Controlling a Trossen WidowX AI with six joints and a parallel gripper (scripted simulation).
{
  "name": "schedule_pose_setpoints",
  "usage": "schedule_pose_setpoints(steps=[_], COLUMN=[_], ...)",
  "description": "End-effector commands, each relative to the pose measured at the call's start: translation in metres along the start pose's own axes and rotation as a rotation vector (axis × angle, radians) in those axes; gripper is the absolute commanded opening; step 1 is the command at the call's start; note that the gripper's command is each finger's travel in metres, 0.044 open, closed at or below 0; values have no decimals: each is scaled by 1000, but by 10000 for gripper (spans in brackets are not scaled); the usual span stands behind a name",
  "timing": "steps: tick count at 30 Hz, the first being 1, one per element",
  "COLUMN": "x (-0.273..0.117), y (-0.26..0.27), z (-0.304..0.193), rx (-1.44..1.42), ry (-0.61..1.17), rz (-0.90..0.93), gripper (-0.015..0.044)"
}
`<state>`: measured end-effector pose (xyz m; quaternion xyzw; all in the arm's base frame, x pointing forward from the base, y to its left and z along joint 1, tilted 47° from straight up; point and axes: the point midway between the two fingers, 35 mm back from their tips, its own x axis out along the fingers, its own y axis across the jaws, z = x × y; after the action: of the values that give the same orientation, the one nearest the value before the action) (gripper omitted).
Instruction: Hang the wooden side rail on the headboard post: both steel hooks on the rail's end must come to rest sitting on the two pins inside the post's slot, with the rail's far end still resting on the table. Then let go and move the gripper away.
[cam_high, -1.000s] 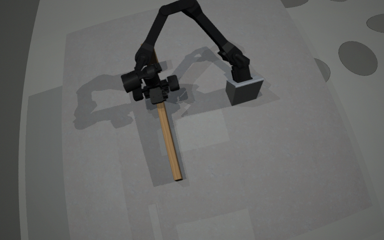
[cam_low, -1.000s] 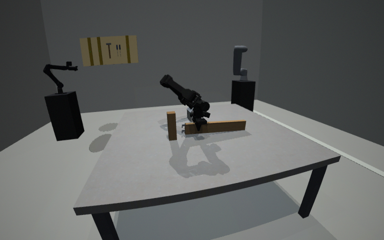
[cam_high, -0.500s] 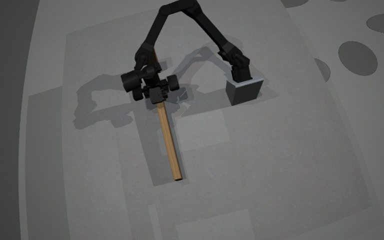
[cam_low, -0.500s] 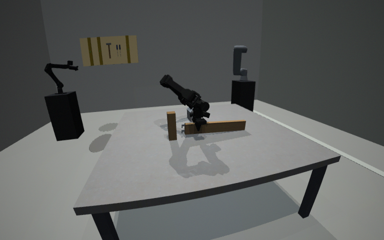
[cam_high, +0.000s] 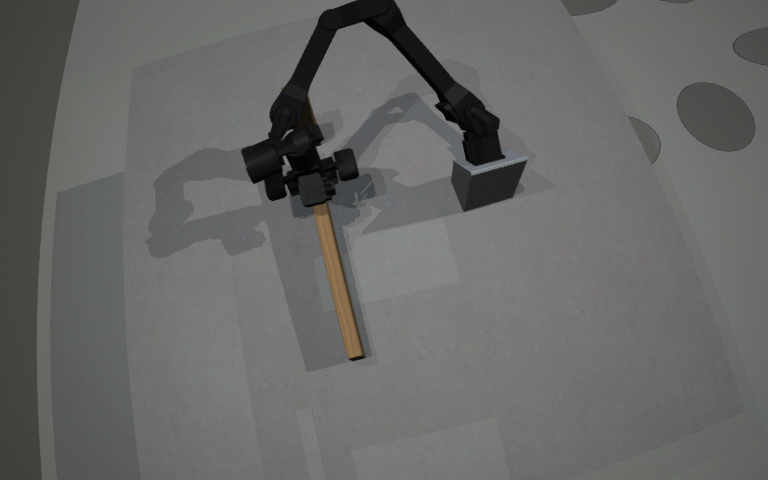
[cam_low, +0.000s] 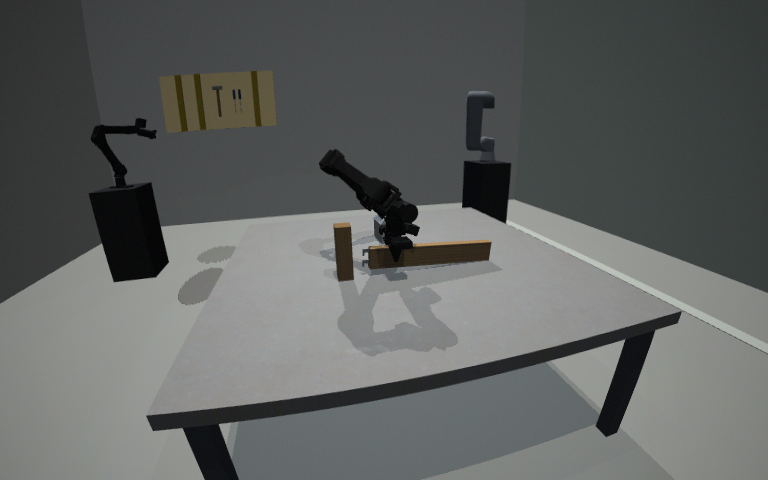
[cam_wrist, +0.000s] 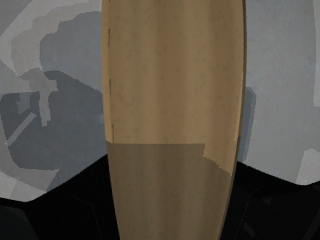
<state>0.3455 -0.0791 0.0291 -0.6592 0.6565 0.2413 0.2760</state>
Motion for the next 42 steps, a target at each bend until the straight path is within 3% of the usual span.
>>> schedule_pose_setpoints(steps=[1, 42], x=[-3, -3], y=[-2, -2], z=[0, -4], rx=[-7, -7], ry=[0, 0], rz=[-10, -10], gripper=[0, 0])
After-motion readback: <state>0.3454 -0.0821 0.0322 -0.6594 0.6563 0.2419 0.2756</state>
